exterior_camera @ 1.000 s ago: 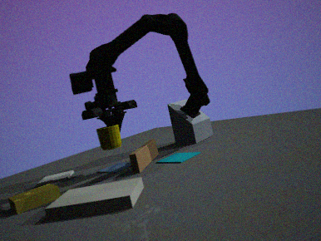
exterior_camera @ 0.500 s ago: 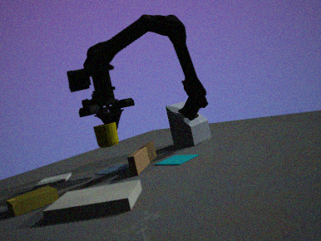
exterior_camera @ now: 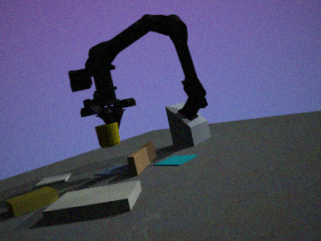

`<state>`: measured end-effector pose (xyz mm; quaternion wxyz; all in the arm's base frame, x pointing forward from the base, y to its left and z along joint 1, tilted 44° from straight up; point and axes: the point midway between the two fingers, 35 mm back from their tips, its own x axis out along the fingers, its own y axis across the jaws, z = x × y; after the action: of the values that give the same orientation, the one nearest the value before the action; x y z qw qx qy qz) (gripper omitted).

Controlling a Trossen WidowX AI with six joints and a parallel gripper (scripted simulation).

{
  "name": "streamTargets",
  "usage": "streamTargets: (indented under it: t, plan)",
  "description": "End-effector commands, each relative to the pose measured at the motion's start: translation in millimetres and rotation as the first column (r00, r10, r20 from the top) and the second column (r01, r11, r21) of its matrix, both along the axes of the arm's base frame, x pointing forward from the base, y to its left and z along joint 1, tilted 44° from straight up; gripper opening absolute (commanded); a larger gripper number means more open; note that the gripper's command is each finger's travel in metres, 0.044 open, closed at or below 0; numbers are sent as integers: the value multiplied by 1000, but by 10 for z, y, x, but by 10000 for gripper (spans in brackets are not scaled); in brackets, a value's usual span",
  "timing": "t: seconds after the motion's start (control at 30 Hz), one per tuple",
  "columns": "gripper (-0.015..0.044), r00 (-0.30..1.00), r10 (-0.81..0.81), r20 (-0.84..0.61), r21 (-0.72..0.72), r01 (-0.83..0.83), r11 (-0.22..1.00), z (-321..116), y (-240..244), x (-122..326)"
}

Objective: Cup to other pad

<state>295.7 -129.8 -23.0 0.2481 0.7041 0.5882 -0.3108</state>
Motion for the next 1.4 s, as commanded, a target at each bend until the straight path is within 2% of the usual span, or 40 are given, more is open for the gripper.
streamTargets:
  t: [0.0,1.37]
  plan:
    - [0,1000,0,0,2,0,1000,56,66,-28]
    - [0,1000,4,-2,5,-4,1000,562,600,-295]
